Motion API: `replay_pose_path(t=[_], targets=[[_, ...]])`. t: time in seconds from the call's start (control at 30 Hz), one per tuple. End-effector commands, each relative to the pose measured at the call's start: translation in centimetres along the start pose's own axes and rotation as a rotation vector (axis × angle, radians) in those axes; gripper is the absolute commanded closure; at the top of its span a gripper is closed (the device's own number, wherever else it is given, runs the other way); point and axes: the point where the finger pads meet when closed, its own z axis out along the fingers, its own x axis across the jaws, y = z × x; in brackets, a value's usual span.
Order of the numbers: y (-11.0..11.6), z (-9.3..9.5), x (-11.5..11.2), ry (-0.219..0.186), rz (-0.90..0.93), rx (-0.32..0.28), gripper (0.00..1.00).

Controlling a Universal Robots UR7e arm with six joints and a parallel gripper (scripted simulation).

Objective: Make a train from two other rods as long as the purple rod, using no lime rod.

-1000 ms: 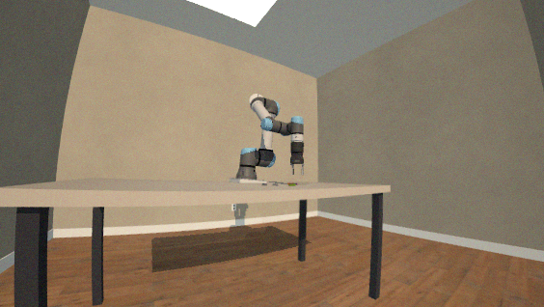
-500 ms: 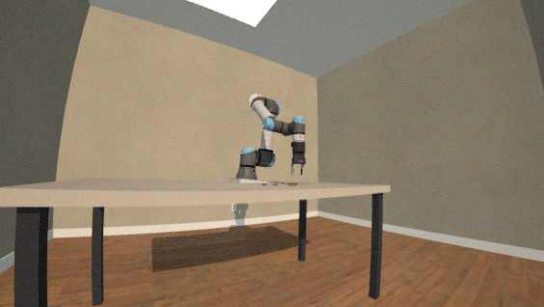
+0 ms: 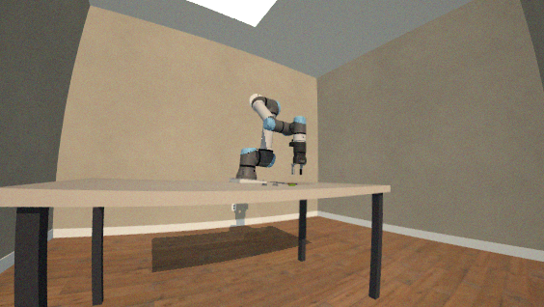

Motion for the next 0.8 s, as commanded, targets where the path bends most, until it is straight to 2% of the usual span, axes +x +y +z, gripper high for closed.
replay_pose_path(t=[0.0,0.77], targets=[[0.09,-0.04,-0.03,0.000,-0.032,-0.001,0.00],[0.20,-0.03,-0.09,0.000,-0.105,-0.001,0.00]])
